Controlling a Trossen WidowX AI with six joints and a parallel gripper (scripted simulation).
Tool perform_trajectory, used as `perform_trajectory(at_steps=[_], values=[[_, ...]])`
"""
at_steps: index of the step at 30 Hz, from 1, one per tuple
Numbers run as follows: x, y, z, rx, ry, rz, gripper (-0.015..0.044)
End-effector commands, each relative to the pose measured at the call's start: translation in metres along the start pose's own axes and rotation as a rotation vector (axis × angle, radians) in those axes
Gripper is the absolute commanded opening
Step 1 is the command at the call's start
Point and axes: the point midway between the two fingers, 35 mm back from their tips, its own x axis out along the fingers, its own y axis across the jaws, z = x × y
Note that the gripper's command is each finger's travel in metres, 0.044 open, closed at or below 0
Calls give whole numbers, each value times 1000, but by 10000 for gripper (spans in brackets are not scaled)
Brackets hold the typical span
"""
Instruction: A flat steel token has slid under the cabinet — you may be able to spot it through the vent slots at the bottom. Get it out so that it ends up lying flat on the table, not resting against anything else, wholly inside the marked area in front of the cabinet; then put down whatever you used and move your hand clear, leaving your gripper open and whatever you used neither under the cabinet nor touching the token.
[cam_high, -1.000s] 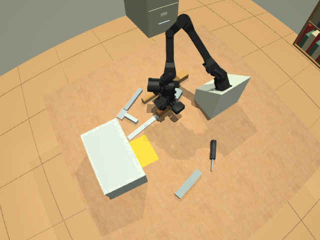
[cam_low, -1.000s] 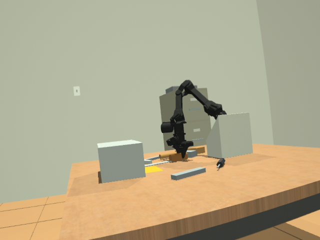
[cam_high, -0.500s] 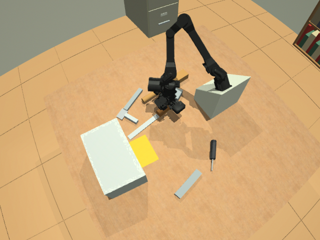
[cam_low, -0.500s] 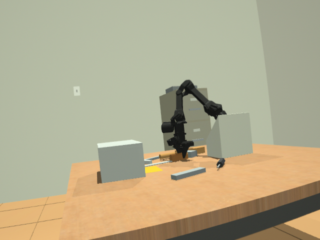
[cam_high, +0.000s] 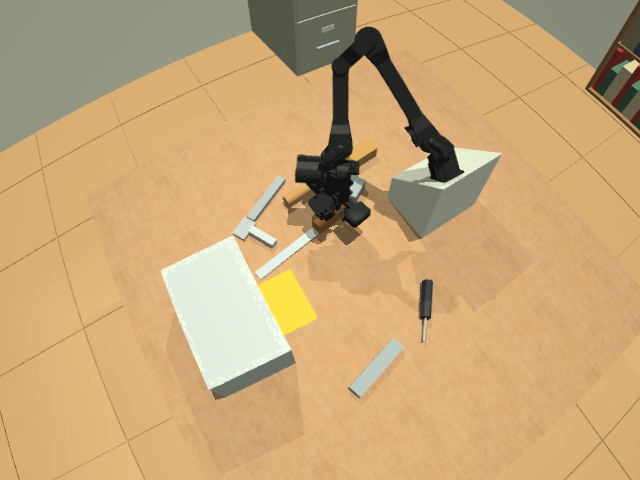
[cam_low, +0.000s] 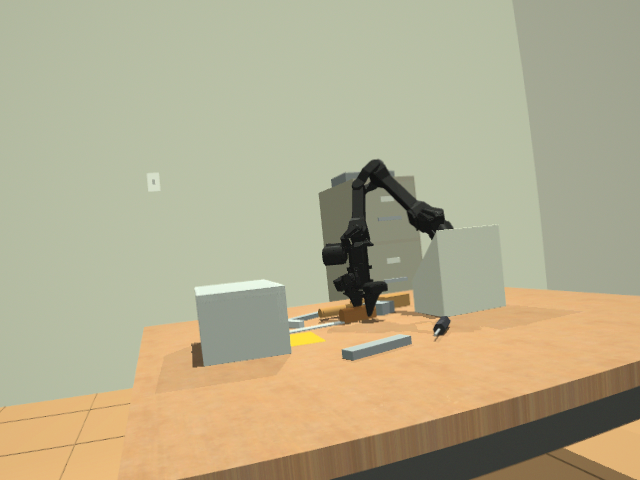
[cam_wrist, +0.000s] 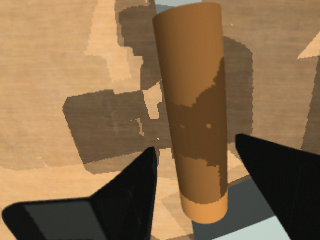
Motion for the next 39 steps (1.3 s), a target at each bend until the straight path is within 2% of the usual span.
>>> perform_trajectory(at_steps=[1, 6, 11, 19, 22, 39], values=[[0, 0, -1, 2, 2, 0, 270], [4, 0, -3, 8, 3, 0, 270], [1, -1, -1, 6, 1, -2, 139], [1, -1, -1, 6, 1, -2, 85], [1, -1, -1, 6, 1, -2, 6], [1, -1, 14, 1, 1, 0, 0]])
